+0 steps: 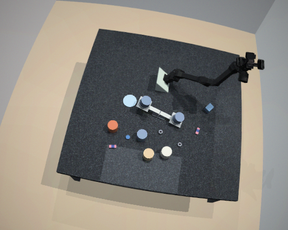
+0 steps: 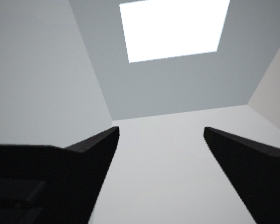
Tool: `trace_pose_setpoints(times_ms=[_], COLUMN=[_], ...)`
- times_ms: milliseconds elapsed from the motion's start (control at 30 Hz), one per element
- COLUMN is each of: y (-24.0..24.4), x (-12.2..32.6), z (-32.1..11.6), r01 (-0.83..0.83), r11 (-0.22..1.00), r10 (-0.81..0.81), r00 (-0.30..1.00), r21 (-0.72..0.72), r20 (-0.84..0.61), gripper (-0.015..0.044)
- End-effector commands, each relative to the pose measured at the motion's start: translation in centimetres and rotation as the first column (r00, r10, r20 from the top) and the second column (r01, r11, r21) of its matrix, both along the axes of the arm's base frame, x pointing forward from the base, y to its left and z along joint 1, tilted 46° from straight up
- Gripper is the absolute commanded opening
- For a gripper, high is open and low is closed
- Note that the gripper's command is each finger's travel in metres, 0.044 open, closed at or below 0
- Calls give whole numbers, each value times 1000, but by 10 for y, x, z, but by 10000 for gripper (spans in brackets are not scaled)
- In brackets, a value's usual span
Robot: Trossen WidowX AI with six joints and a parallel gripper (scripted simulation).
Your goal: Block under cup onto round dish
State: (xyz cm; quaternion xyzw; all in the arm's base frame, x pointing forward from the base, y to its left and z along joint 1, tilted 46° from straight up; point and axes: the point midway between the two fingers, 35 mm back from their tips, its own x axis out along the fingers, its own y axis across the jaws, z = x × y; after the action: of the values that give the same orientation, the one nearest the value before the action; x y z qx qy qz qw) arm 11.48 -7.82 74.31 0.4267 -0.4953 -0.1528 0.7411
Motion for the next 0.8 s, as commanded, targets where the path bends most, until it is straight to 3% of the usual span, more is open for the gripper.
trace_pose_setpoints(times_ms=[0,367,767], y=[0,-11,-33], x=[0,-34,-71], z=[0,2,-2], r01=[-1,-144,-350], r11=[1000,986,922], r10=[1,123,241], r00=[1000,970,854], r21=[1,88,167], r20=[2,209,461], gripper=[426,440,440])
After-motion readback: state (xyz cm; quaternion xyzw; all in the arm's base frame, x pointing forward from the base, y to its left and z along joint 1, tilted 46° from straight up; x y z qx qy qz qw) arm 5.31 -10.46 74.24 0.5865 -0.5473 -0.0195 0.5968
